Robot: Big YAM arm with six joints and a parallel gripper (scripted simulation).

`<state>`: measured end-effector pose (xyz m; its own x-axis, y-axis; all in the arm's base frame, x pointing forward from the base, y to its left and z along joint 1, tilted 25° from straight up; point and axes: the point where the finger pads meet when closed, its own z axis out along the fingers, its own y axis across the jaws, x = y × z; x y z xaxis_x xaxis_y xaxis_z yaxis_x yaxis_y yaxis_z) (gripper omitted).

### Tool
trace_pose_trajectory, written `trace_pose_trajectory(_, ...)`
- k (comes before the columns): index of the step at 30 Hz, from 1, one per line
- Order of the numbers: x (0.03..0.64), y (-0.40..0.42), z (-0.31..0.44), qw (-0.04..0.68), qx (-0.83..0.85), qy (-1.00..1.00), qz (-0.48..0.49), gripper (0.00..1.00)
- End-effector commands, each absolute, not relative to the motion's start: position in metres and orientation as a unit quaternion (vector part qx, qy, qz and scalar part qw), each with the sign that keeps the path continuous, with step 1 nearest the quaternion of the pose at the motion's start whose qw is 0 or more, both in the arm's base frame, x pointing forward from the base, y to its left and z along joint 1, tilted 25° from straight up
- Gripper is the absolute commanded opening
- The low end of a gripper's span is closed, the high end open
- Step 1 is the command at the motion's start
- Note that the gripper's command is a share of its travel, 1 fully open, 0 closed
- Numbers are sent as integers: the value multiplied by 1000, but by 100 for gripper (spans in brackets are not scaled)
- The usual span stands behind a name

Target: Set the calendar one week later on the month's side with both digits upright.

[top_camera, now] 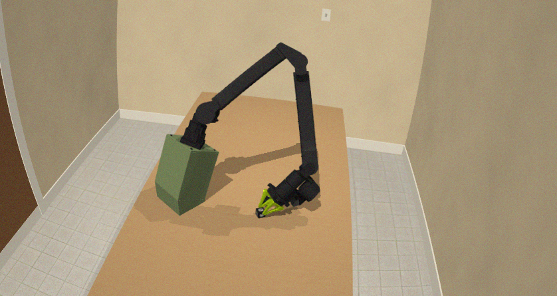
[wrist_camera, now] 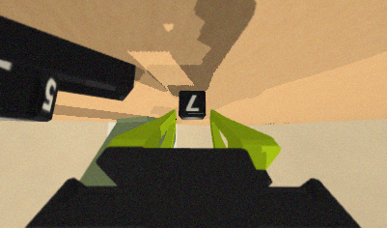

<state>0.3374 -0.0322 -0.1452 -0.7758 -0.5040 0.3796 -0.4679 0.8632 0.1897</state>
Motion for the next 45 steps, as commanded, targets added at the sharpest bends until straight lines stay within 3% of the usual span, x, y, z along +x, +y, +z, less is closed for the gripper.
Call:
trace_pose_trajectory(1,343,-26,-151,212,259,-942,-40,44)
trace_pose_trajectory(45,343,-24,-155,213,260,-941,-40,44)
